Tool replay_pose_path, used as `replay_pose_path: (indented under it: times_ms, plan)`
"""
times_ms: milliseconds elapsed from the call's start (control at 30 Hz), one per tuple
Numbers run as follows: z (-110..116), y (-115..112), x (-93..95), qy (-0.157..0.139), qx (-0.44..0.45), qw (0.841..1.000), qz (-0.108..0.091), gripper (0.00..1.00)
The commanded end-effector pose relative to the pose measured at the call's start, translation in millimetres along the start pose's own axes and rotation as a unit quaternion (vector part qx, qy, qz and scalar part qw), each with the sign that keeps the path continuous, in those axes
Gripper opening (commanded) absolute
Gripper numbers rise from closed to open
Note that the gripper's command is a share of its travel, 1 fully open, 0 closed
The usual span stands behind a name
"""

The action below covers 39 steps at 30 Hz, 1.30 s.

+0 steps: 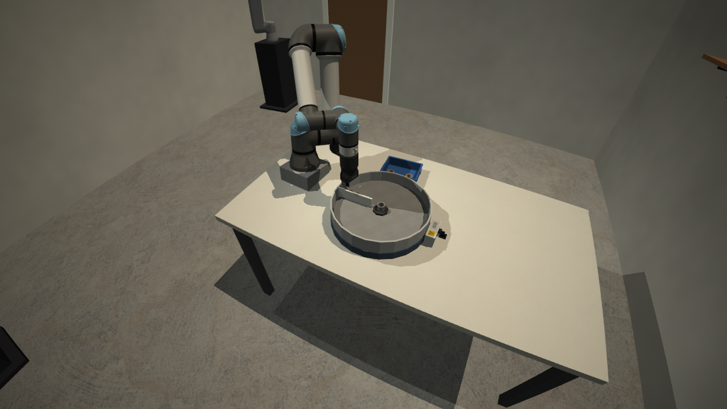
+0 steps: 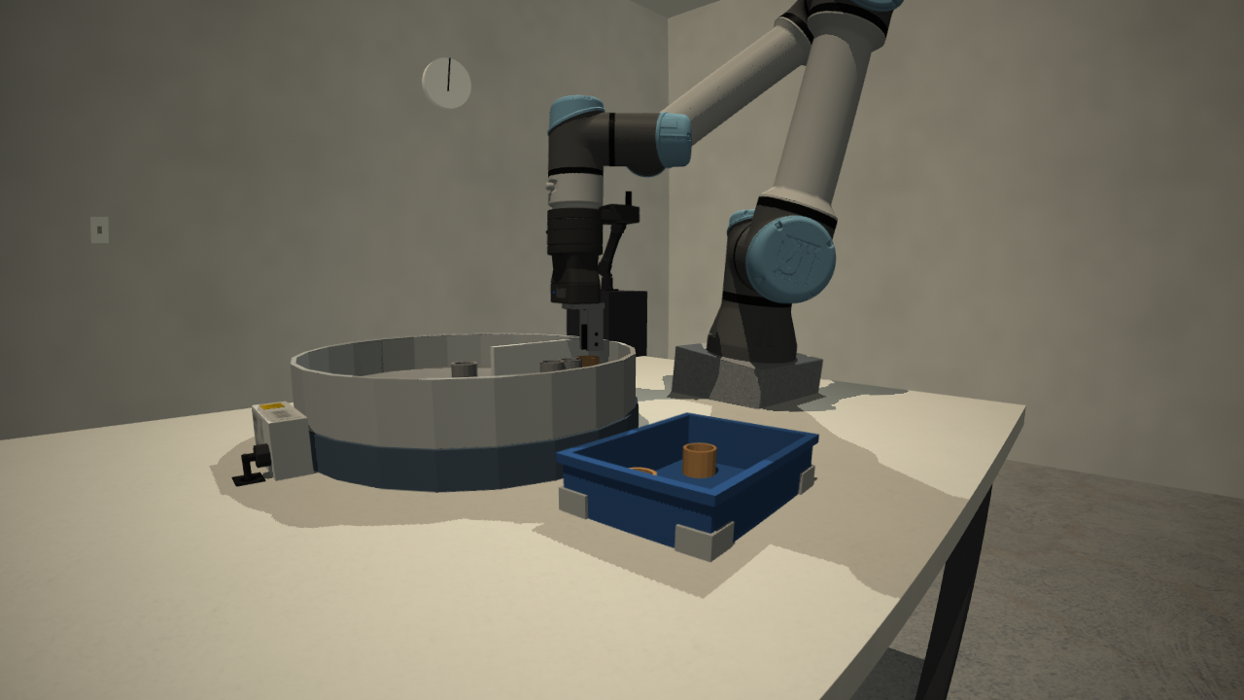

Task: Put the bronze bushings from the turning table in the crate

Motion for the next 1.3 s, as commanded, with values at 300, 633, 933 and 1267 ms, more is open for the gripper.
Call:
replay_pose_path:
  times_ms: [300,633,933,1267]
  plan:
    - [0.3,-0.2,5.1,-0.001,0.000,1.000,0.000,0.40]
    - [0.3,-0.2,5.1,-0.001,0.000,1.000,0.000,0.40]
    - [0.3,-0.2,9.6,-0.001,0.000,1.000,0.000,0.40]
    - [0.3,-0.2,9.6,-0.001,0.000,1.000,0.000,0.40]
Point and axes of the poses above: the point where the finger pads meet when closed, its own x axis out along the fingers, its own y axis across the jaws, z = x × y, the point moved 7 cm from there along -x, back along the fingers, and after that the axes turned 7 degrees about -x, right-handed, at the moved point
